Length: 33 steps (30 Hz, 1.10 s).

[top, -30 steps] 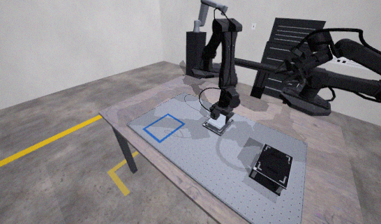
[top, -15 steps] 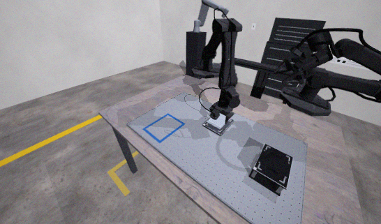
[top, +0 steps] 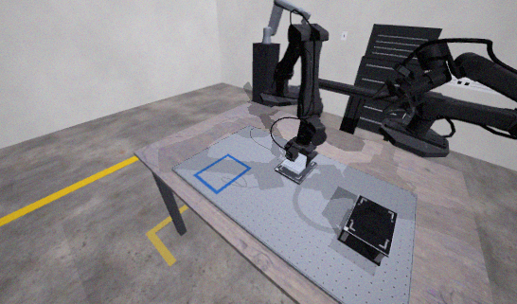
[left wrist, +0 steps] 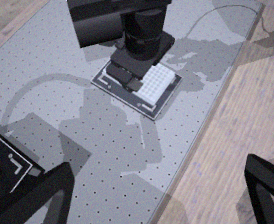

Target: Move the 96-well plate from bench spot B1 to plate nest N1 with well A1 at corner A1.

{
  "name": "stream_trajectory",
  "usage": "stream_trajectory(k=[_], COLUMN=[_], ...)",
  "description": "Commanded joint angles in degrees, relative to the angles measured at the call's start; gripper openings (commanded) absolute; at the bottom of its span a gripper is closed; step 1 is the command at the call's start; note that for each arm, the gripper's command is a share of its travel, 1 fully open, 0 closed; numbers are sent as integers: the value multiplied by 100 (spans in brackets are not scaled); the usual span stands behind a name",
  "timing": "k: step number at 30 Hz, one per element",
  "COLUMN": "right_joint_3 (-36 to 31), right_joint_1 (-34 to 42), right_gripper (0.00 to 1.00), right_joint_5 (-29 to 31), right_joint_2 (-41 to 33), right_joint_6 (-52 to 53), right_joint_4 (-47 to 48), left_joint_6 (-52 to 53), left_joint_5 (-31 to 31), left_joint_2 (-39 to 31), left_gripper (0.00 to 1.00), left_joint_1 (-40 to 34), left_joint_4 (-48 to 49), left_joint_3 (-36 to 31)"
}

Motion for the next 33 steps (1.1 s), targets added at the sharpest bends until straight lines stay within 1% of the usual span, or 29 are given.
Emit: stream_trajectory(k=[1,9,14,19,22,25,28,29,30,33], right_joint_3=[227,396,544,554,490,421,421,421,422,468], right_joint_1=[-59,-162,-192,-194,-192,-124,-124,-124,-124,-74], right_gripper=[82,82,82,82,82,82,82,93,100,100], right_joint_5=[-109,-241,-280,-229,-245,-245,-243,-242,-242,-246], right_joint_2=[-117,224,502,575,494,182,182,182,182,160], right_joint_6=[-95,-191,-216,-200,-191,-113,-123,-124,-134,-88], right_joint_4=[-253,-2,-28,-38,-2,-339,-340,-340,-340,-362], left_joint_6=[-38,-38,-38,-38,-38,-38,-38,-38,-38,-38], left_joint_5=[-48,-48,-48,-48,-48,-48,-48,-48,-48,-48], left_joint_2=[-62,-62,-62,-62,-62,-62,-62,-62,-62,-62], left_gripper=[100,100,100,100,100,100,100,100,100,100], left_joint_1=[-60,-60,-60,-60,-60,-60,-60,-60,-60,-60], left_joint_4=[-73,-73,-73,-73,-73,-73,-73,-73,-73,-73], left_joint_3=[33,33,33,33,33,33,33,33,33,33])
